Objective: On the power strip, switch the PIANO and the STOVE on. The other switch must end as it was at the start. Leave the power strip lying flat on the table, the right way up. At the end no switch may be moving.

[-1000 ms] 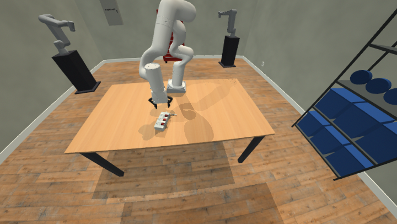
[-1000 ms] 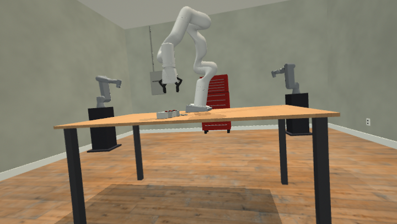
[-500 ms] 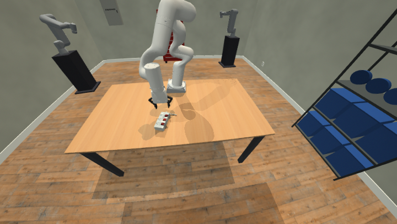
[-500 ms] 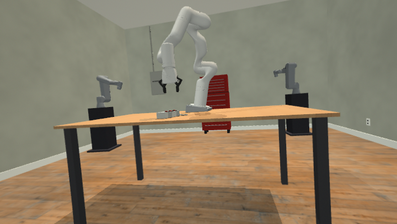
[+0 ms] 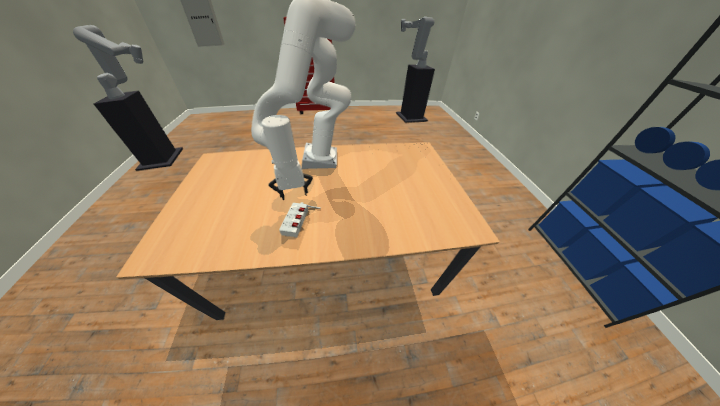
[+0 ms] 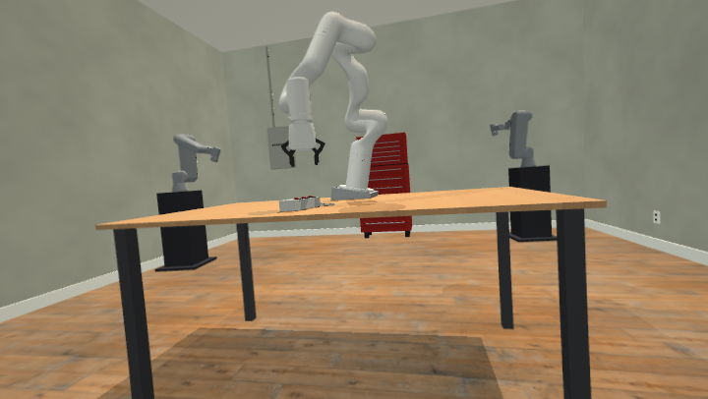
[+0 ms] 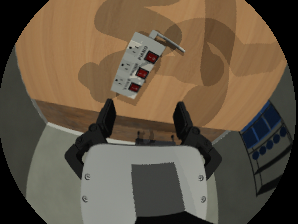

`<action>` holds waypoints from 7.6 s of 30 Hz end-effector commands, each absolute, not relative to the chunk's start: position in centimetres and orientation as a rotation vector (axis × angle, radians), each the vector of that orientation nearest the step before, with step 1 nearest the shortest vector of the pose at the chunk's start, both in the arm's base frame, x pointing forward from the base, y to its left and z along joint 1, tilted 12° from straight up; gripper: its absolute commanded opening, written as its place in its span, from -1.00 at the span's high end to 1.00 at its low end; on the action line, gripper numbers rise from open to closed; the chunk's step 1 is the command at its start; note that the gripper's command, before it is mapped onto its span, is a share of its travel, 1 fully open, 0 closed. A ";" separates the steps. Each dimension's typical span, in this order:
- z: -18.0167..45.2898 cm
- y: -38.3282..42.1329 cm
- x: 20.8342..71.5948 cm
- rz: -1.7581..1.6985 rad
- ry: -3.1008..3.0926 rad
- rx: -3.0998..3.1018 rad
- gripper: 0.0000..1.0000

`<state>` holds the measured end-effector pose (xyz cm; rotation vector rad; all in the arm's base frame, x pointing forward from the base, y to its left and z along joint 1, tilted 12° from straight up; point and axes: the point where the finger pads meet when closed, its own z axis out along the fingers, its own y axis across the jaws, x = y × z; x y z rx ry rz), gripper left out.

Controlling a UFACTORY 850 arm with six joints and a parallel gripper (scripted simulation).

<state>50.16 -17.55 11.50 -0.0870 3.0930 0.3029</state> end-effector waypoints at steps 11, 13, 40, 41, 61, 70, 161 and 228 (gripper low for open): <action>9.9 -18.2 51.6 0.261 2.839 -1.068 -1.00; 9.6 -18.3 51.9 0.247 2.774 -1.217 -1.00; 5.6 -19.5 54.6 0.072 1.424 -2.655 -1.00; 5.5 -19.5 54.6 0.067 1.353 -2.690 -1.00; 5.1 -19.6 54.9 0.007 0.554 -2.886 1.00; 5.1 -19.6 54.9 0.007 0.554 -2.886 1.00; 0.7 -18.8 55.0 0.006 0.553 -2.885 1.00; 0.7 -18.8 55.1 0.006 0.553 -2.885 1.00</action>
